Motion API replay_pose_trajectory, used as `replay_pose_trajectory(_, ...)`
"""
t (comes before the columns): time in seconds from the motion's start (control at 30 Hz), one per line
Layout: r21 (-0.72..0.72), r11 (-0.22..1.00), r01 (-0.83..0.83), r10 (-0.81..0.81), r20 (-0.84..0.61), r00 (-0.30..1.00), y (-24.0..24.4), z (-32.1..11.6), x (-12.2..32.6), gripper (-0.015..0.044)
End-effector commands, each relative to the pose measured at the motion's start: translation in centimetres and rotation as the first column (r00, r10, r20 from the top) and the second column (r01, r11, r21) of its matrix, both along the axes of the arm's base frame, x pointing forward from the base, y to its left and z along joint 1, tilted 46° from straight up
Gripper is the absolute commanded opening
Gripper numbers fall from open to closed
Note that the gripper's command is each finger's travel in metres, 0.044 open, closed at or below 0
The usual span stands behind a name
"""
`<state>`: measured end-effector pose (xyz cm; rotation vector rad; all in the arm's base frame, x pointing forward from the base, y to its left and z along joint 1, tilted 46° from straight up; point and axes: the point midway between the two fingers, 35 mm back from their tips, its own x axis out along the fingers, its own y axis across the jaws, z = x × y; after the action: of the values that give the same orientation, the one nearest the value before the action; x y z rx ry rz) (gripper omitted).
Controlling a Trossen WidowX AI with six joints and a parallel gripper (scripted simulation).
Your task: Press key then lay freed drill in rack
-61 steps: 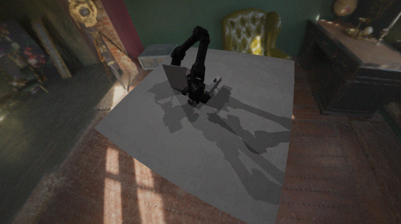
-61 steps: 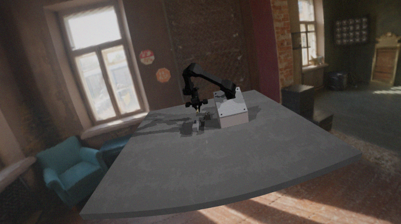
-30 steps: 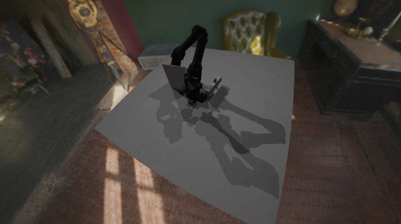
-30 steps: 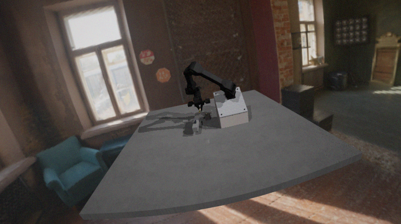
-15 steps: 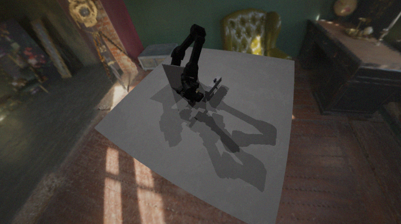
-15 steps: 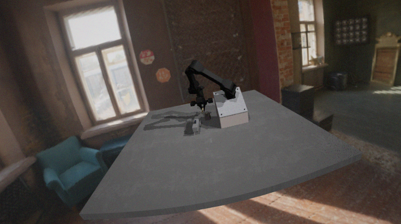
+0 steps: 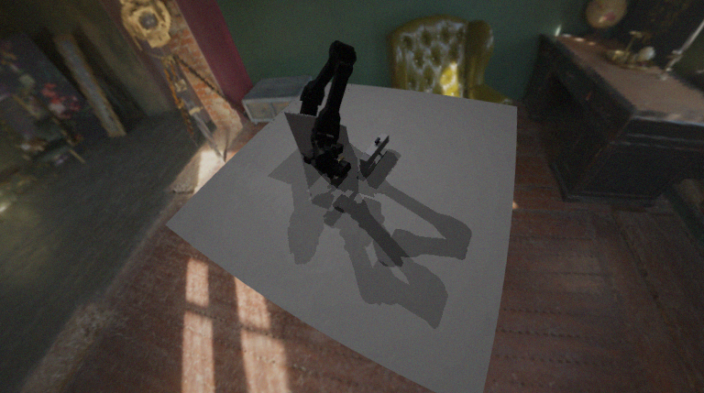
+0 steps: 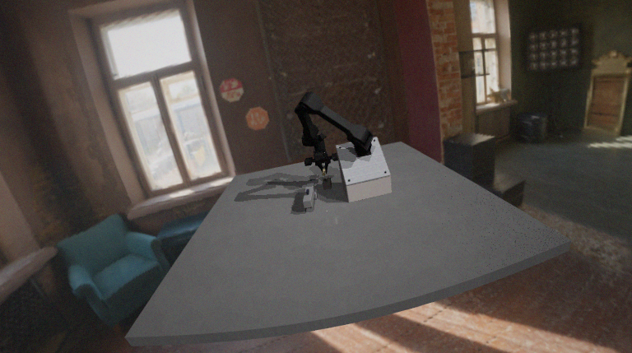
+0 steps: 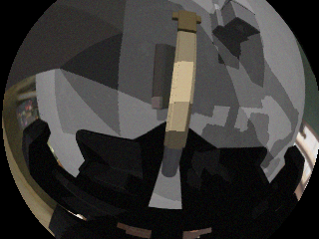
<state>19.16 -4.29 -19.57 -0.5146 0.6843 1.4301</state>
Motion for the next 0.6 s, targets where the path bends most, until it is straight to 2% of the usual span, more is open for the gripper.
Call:
replay_pose_trajectory(0.0,-0.002,1.0,0.003,-0.003,0.001,1.0,-0.4,-0.1,-0.8,0.0)
replay_pose_trajectory(0.57,0.0,1.0,0.003,-0.003,0.002,1.0,1.6,-1.9,-0.6,0.0)
